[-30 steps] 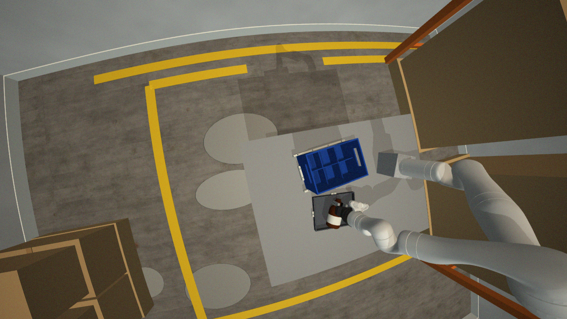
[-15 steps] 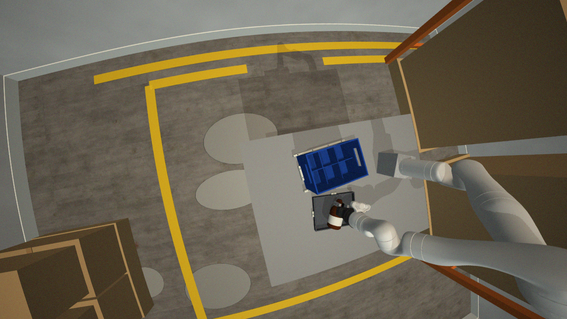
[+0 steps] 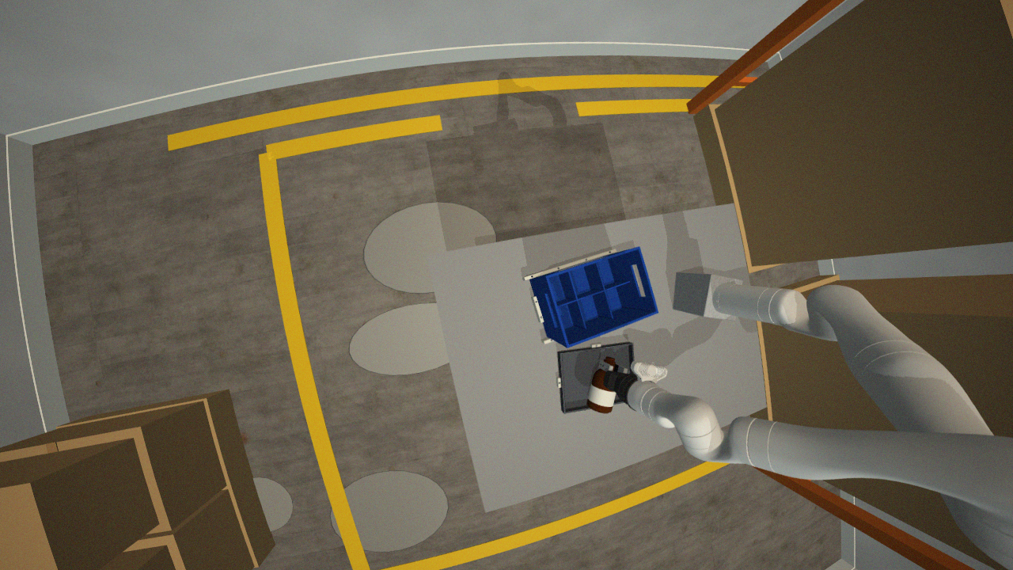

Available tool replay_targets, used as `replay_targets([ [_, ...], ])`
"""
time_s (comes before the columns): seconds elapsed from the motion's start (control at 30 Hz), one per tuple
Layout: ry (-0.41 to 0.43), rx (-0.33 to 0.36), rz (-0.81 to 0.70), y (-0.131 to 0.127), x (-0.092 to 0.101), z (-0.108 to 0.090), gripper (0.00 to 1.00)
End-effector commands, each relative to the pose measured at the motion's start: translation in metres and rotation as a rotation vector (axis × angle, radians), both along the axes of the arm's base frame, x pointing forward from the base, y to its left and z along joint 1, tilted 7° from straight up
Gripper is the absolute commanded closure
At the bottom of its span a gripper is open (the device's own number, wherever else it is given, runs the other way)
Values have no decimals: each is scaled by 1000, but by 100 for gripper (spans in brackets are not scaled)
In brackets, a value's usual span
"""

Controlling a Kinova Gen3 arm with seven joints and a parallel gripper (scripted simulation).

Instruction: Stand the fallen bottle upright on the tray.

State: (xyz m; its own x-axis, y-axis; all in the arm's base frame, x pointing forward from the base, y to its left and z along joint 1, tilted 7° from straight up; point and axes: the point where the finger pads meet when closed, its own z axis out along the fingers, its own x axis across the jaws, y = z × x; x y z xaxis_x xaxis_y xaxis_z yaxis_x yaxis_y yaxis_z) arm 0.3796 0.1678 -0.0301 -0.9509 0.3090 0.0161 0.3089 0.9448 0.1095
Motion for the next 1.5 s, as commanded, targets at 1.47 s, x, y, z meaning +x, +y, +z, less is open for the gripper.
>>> replay_targets([
  [1.47,-7,3,-1,-8,0,77,100],
])
